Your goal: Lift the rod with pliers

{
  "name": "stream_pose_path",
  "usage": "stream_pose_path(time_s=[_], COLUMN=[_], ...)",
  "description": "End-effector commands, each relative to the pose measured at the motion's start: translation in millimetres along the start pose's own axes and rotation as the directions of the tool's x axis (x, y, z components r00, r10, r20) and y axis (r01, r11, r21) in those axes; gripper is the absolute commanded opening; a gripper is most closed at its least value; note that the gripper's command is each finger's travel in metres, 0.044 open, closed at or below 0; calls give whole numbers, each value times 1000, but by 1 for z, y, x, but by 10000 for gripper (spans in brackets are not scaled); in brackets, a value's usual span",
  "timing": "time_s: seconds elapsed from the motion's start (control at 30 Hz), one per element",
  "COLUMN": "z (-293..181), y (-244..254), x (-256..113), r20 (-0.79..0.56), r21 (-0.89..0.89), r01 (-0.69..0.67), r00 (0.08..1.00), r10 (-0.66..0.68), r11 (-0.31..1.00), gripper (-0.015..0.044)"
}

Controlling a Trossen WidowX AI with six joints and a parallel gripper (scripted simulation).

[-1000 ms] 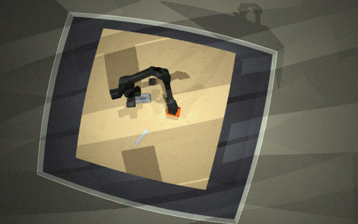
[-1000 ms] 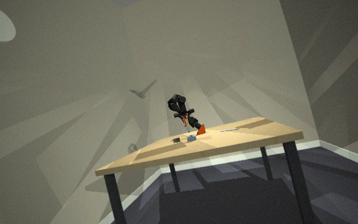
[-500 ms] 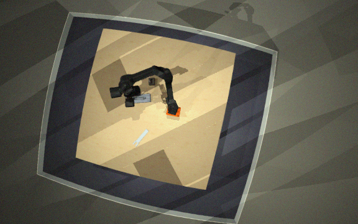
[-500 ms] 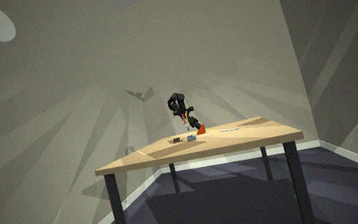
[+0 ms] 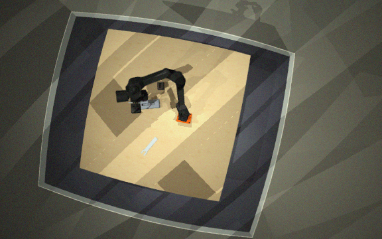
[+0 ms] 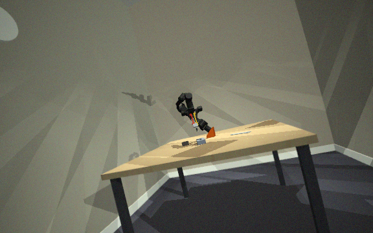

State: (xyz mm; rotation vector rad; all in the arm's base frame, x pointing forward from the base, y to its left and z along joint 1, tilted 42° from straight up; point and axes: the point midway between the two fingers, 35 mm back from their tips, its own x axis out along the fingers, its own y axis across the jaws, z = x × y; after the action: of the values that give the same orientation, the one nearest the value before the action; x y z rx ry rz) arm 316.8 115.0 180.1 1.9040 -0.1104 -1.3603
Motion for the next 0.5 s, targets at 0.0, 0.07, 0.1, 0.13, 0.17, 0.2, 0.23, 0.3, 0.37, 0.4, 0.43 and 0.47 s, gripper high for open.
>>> stream_pose_path(time_s=[0.0,0.07,0.1,0.13,0.17,0.2,0.23,0.3,0.37,0.4,0.43,0.47], z=[-6,-7,-7,-7,-7,-7,-7,-7,-7,-7,-7,-7], y=[3,3,3,3,3,3,3,3,3,3,3,3], x=[-13,-15,-15,-15,-15,-15,-15,-15,-15,-15,-15,-15], r20=[-58,-67,-68,-68,-68,-68,-68,-68,-68,-68,-68,-68], r21=[8,8,8,8,8,8,8,8,8,8,8,8], r01=[0,0,0,0,0,0,0,0,0,0,0,0], r00=[998,998,998,998,998,998,998,998,998,998,998,998], r10=[1,1,1,1,1,1,1,1,1,1,1,1], r11=[1000,1000,1000,1000,1000,1000,1000,1000,1000,1000,1000,1000], gripper=[101,101,101,101,101,101,101,101,101,101,101,101])
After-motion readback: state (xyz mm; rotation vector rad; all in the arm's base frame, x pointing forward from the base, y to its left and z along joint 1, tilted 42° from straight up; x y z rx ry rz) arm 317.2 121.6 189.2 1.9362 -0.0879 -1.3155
